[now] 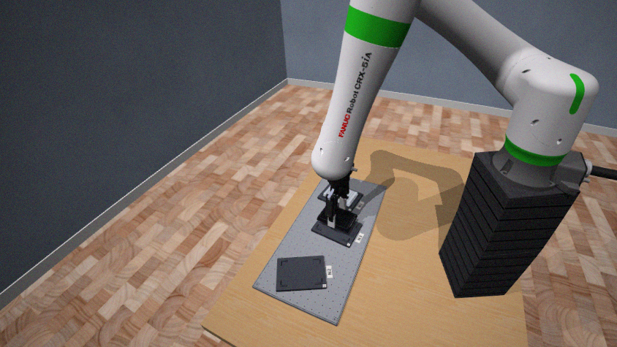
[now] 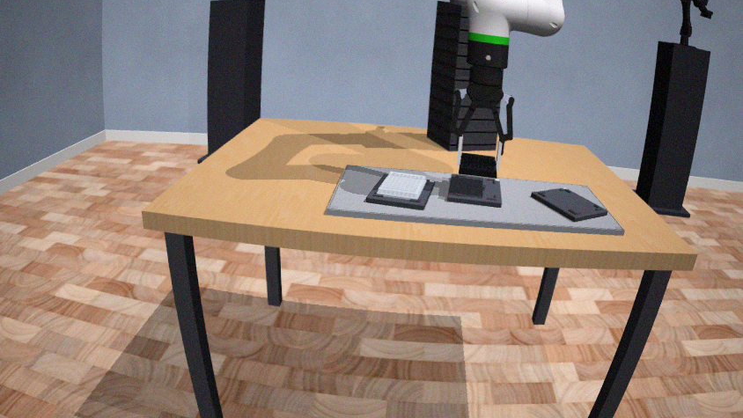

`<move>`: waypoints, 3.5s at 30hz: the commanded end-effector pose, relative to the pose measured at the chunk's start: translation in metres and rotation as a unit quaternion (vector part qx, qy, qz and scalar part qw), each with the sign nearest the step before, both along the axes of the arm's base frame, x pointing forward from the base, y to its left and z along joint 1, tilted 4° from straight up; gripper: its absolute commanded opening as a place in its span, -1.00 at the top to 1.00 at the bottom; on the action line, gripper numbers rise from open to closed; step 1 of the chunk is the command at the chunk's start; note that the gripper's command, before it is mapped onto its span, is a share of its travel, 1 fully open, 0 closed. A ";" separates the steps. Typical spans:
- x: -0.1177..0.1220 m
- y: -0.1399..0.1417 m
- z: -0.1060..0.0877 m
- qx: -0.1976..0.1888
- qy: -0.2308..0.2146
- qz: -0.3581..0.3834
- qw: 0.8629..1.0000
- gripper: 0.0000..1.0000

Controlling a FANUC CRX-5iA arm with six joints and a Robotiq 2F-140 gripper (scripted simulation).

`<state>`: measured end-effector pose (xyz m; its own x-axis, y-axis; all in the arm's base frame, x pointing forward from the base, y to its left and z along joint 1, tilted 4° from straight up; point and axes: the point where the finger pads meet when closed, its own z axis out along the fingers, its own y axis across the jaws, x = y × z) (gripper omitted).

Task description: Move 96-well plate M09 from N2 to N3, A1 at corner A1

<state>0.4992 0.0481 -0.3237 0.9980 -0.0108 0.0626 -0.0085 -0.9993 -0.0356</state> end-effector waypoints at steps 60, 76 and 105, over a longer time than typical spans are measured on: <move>0.002 0.001 -0.029 0.000 0.000 0.000 1.000 1.00; 0.002 0.001 -0.029 0.000 0.000 0.000 1.000 1.00; 0.002 0.001 -0.033 0.000 0.000 0.000 1.000 1.00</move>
<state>0.5012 0.0493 -0.3558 0.9980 -0.0108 0.0627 -0.0085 -0.9993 -0.0356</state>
